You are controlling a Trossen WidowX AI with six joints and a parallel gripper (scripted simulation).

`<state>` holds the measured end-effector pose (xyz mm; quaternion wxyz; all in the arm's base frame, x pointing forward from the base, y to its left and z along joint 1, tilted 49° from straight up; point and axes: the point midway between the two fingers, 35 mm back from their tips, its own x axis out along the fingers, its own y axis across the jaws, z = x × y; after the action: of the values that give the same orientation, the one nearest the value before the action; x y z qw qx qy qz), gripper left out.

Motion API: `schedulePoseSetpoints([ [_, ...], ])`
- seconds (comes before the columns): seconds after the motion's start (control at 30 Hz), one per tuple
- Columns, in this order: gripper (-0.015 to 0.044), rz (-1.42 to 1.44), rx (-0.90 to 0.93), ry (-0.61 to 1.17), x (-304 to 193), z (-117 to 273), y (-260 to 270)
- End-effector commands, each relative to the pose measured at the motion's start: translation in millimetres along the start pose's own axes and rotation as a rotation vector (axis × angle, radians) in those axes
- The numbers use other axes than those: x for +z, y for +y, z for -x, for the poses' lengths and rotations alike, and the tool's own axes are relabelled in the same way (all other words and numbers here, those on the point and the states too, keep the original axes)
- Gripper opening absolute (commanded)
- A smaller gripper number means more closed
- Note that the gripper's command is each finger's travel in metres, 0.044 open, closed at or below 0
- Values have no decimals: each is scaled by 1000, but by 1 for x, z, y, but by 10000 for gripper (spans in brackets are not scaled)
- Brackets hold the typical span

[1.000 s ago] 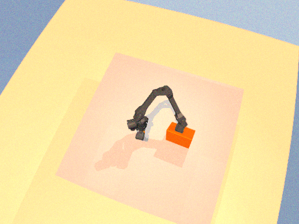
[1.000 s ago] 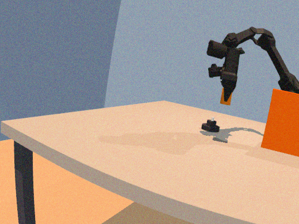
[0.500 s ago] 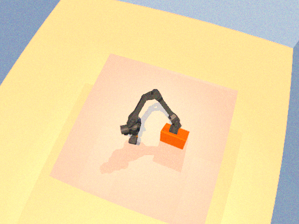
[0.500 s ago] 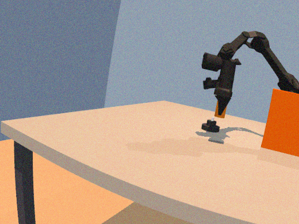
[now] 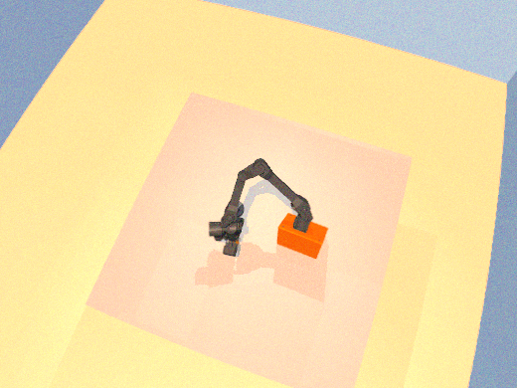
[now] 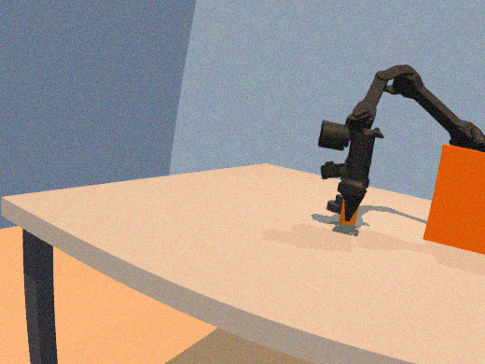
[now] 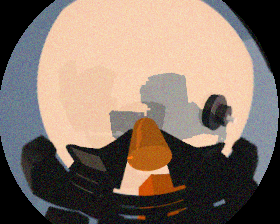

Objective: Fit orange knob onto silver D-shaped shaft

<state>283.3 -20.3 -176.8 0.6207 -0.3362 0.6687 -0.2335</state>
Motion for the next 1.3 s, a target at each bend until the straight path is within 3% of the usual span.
schedulePoseSetpoints([
  [0.0, 0, 5, -12, -1, 0, -11, 0],
  [0.17, 0, 5, -13, -1, -2, -12, 1],
  [0.47, 236, 0, -7, 2, -2, -10, 1],
  [1.0, 240, 0, -7, 2, -2, -10, 1],
  [1.1, 319, -1, -5, 0, 0, 2, 2],
  [1.27, 440, -1, -4, -4, 0, 59, 4],
])
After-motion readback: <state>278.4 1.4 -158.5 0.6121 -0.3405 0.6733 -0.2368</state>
